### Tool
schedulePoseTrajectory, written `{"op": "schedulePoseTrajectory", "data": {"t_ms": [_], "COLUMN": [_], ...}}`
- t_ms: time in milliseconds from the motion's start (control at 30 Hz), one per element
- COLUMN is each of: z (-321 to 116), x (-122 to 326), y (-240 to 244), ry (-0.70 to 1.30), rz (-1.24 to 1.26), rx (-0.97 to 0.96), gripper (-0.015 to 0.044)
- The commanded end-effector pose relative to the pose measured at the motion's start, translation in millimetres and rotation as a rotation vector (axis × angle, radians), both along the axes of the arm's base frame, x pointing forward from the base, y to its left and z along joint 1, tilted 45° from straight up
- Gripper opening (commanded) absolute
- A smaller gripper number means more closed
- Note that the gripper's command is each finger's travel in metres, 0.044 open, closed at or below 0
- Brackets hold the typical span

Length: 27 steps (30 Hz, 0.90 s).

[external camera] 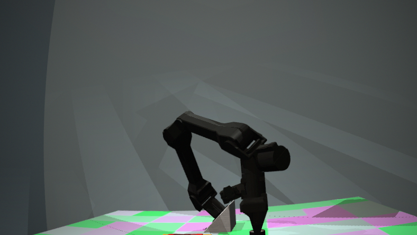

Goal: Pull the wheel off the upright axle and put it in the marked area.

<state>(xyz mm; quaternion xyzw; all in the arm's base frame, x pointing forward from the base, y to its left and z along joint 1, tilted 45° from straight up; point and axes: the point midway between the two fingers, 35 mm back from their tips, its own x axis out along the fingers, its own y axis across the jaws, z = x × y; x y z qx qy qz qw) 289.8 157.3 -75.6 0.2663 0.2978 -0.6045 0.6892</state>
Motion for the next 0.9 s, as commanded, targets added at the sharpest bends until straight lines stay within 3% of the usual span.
{"op": "schedulePoseTrajectory", "data": {"t_ms": [0, 267, 633, 867], "z": [-17, -29, -25, 12], "x": [0, 0, -1, -5], "y": [-17, -31, -27, 9], "ry": [0.010, 0.009, 0.008, 0.010], "rz": [0.001, 0.001, -0.005, 0.000], "rx": [-0.013, -0.015, -0.011, -0.012], "gripper": [0.0000, 0.0000, 0.0289, 0.0300]}}
